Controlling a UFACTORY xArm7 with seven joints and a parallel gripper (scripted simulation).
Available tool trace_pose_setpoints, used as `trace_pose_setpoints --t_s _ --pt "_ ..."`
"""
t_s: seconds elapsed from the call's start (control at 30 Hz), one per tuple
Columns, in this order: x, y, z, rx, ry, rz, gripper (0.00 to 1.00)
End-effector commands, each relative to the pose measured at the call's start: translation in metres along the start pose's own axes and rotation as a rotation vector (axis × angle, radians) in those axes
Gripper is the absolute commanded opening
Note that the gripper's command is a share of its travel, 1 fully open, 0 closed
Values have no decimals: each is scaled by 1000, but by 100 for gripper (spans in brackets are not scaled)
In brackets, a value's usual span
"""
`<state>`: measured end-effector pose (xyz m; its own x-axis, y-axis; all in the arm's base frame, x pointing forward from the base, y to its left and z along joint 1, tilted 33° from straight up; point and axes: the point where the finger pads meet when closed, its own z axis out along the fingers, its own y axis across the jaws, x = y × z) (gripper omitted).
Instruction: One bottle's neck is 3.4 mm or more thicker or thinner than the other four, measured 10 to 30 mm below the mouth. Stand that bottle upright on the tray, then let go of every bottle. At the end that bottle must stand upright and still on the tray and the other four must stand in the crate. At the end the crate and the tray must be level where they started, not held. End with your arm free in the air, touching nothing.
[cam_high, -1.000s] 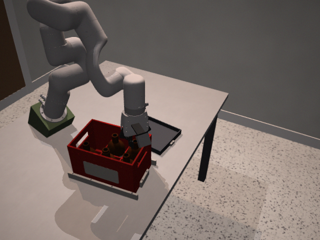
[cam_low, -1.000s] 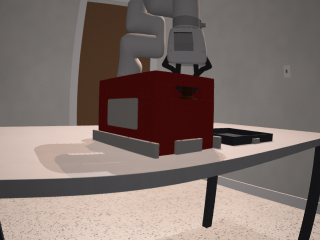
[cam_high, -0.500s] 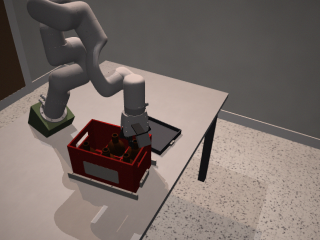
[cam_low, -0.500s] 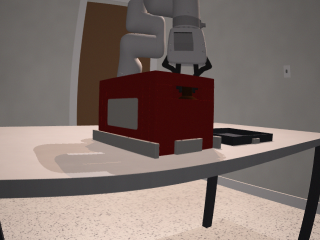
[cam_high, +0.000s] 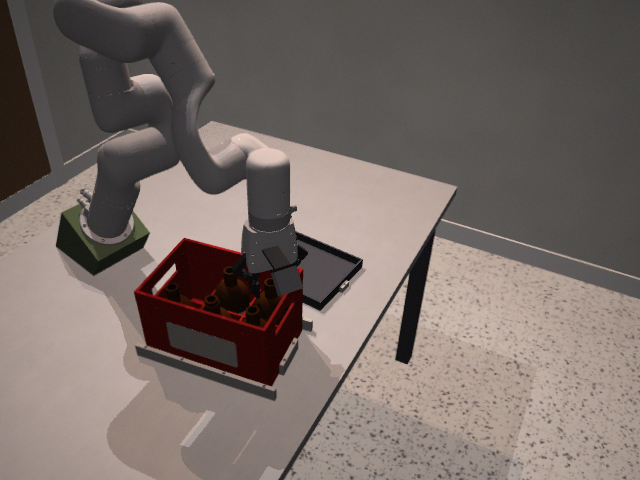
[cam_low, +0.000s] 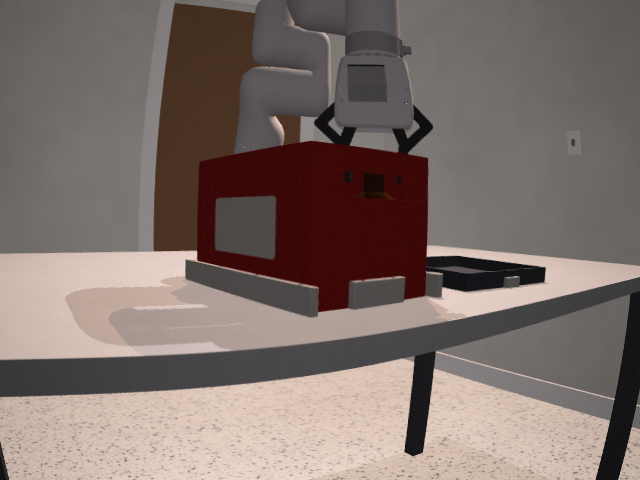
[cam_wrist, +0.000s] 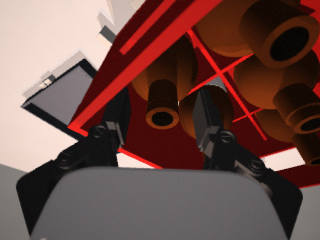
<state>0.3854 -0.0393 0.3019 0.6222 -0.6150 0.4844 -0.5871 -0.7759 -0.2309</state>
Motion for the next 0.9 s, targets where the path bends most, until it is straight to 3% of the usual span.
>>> trace_pose_setpoints --t_s 0.0,0.87 --pt "1 -1 -1 2 3 0 65" --pt "1 -1 -4 2 3 0 65"
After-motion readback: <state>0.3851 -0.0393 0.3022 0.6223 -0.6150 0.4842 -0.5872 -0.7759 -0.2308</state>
